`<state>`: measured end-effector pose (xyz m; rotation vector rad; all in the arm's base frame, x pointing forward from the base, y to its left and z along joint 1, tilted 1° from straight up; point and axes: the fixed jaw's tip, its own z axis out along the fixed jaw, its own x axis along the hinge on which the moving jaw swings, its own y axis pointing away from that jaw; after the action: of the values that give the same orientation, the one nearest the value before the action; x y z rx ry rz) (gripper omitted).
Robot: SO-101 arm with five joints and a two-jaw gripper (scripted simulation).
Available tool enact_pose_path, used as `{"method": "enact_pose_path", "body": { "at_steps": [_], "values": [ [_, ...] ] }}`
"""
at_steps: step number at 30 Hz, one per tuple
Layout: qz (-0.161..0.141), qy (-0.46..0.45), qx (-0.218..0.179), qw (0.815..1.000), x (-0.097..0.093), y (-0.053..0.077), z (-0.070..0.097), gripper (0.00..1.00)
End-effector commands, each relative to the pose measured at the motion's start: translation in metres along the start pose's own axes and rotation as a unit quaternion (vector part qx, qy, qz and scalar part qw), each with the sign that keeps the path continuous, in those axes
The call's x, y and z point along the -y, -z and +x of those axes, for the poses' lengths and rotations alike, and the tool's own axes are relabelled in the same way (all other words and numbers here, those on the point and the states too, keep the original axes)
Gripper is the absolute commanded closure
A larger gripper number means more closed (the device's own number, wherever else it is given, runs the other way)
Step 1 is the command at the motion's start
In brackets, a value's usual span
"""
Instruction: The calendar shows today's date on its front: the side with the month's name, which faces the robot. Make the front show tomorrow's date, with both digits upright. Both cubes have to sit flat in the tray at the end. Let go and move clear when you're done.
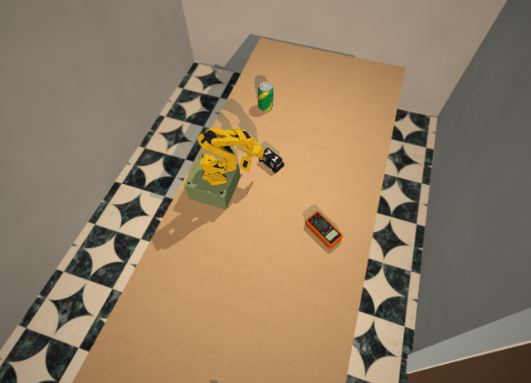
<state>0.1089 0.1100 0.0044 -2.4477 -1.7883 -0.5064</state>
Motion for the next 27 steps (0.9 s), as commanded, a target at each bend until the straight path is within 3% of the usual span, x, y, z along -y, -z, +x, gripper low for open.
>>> {"method": "enact_pose_path", "body": {
  "at_steps": [1, 5, 7, 16, 27],
  "values": [
    [-0.012, 0.007, -0.03, 0.999, -0.002, 0.006, 0.008, 0.69],
    [-0.036, 0.007, -0.085, 0.996, -0.008, 0.017, 0.022, 0.68],
    [-0.036, 0.007, -0.085, 0.996, -0.008, 0.017, 0.022, 0.68],
    [-0.081, 0.007, -0.184, 0.98, -0.019, 0.043, 0.047, 0.65],
    [-0.087, 0.007, -0.197, 0.976, -0.02, 0.047, 0.049, 0.65]
  ]
}}
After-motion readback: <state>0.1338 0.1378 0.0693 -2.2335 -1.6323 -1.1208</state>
